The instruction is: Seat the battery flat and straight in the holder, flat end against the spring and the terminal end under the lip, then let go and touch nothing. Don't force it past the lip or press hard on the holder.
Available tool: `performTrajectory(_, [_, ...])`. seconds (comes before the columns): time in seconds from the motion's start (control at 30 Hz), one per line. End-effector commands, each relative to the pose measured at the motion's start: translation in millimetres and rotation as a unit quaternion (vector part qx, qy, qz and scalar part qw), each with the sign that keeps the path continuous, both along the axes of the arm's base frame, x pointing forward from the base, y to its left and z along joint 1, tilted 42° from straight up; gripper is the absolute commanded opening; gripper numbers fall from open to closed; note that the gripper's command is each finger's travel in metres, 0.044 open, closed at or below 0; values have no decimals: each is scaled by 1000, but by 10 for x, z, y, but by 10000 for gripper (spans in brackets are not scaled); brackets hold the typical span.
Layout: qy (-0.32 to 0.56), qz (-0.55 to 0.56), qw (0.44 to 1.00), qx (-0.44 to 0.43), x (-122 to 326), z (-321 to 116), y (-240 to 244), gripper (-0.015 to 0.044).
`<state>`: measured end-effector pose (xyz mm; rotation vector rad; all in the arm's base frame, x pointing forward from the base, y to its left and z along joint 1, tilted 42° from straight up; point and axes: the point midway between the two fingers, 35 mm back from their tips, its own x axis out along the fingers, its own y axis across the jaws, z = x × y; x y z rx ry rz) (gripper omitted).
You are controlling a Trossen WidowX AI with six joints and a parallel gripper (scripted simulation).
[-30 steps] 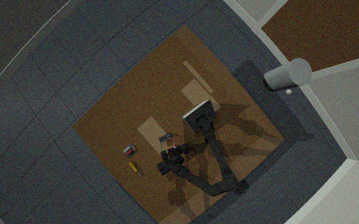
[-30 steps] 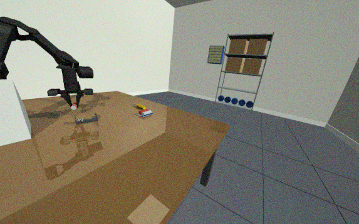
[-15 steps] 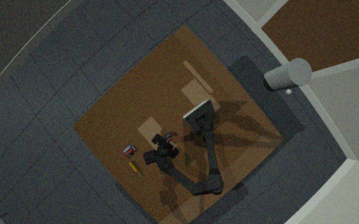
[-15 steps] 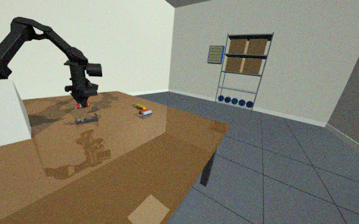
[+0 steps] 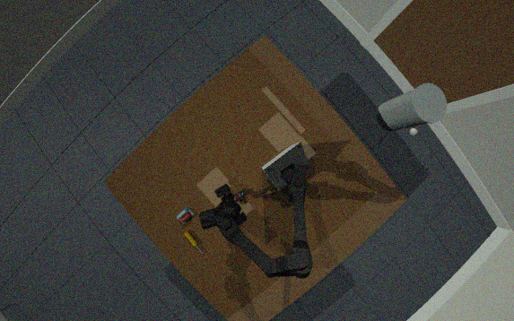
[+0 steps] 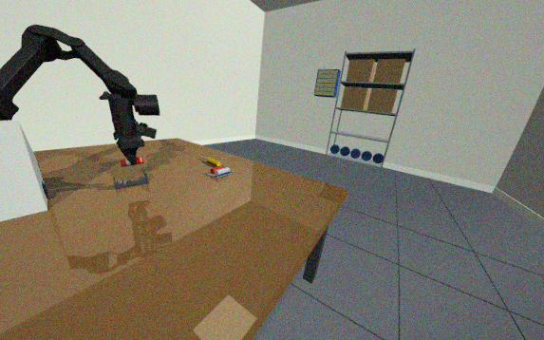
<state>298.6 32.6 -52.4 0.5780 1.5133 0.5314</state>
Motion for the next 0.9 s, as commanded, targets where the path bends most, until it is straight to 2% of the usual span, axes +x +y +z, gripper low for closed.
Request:
performTrajectory(0.0, [-8, -12, 1000, 0, -25, -67, 53, 80])
performTrajectory(0.53, [-77, -67, 995, -10, -8, -228, 257, 80])
performTrajectory(0.87, [-90, -78, 993, -14, -15, -271, 280, 80])
